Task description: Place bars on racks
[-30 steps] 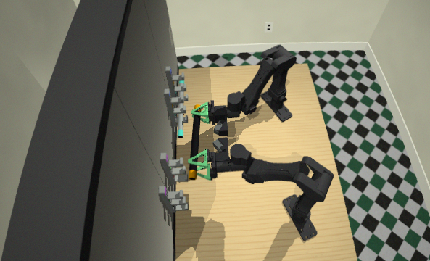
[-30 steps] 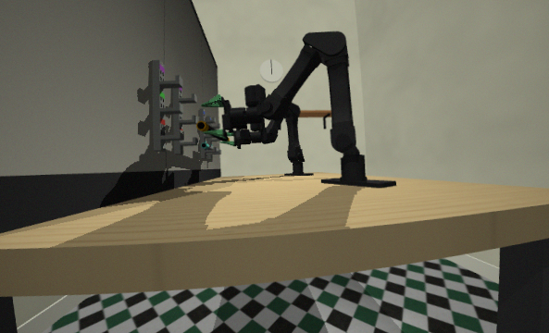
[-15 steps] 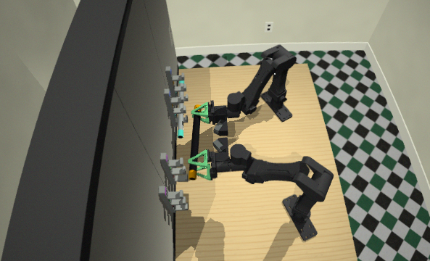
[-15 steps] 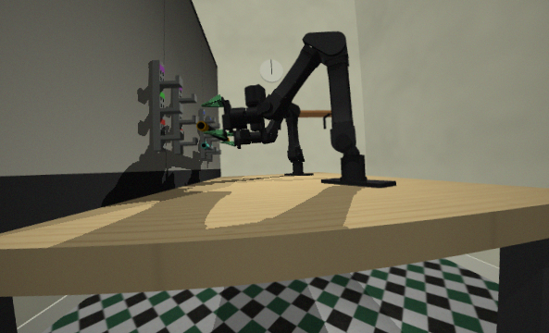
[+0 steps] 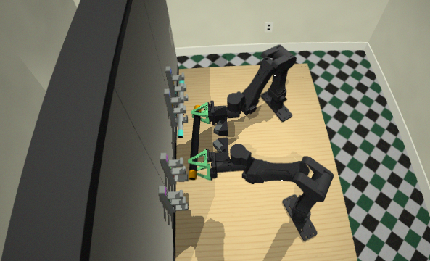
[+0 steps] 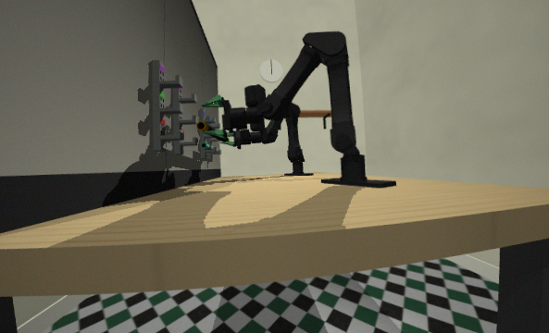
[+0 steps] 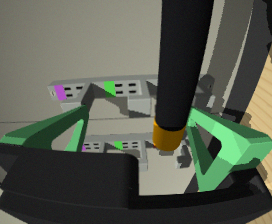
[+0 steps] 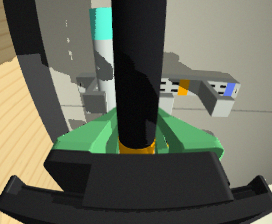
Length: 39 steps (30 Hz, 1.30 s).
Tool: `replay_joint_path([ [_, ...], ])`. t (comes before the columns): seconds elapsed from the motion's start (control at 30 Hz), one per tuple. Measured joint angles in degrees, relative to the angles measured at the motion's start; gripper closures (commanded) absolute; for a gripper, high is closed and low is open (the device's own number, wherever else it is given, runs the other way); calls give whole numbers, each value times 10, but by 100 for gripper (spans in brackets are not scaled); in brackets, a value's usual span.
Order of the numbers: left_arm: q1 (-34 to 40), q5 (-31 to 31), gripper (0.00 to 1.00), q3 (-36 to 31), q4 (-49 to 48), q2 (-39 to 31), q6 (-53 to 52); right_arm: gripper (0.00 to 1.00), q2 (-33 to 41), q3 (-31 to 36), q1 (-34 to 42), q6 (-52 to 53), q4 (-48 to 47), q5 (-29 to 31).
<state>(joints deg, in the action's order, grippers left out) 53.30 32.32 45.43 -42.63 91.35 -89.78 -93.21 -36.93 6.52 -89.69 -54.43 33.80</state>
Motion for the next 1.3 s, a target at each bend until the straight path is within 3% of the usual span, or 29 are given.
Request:
replay_joint_path([
  [1.3,0,1,0,0,0,0,0,100,16,-15,0,2,49,2],
])
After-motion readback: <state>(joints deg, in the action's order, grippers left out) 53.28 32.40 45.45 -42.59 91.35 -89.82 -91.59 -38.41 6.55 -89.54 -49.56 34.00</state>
